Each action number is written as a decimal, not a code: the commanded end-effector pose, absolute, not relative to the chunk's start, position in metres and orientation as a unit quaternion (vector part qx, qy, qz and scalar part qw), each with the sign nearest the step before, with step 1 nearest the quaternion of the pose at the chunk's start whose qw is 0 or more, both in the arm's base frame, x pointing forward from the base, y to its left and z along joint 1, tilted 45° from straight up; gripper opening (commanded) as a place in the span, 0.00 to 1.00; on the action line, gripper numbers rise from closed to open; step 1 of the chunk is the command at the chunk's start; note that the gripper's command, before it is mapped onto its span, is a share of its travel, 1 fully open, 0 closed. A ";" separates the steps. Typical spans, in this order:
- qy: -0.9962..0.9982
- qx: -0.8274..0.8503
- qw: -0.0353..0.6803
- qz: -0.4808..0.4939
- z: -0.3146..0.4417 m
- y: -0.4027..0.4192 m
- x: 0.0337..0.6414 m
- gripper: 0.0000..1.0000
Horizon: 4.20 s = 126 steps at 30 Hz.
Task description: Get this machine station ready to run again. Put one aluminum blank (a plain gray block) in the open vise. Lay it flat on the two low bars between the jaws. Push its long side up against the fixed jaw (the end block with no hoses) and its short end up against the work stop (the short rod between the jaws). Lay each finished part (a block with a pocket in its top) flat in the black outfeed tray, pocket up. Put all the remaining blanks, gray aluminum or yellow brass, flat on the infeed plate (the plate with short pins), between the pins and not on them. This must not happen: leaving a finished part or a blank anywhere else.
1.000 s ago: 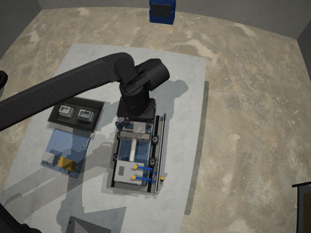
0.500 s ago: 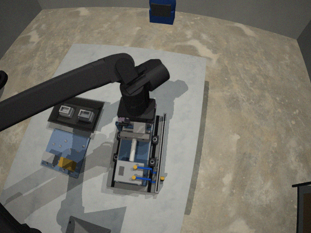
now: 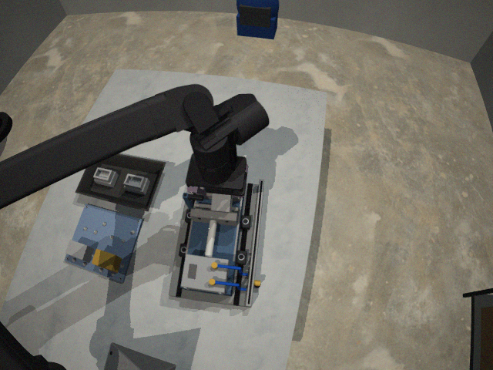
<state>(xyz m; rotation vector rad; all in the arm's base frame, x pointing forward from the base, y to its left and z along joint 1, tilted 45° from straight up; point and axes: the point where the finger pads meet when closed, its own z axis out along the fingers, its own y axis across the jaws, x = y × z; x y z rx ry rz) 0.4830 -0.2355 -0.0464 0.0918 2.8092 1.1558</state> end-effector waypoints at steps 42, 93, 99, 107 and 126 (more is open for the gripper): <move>0.924 0.023 0.054 0.377 -0.047 -0.234 0.498 0.64; 0.922 0.027 0.047 0.383 -0.057 -0.226 0.490 0.64; 0.922 0.027 0.046 0.383 -0.058 -0.224 0.489 0.64; 0.922 0.028 0.046 0.383 -0.061 -0.222 0.489 0.64; 0.922 0.027 0.047 0.383 -0.063 -0.220 0.490 0.64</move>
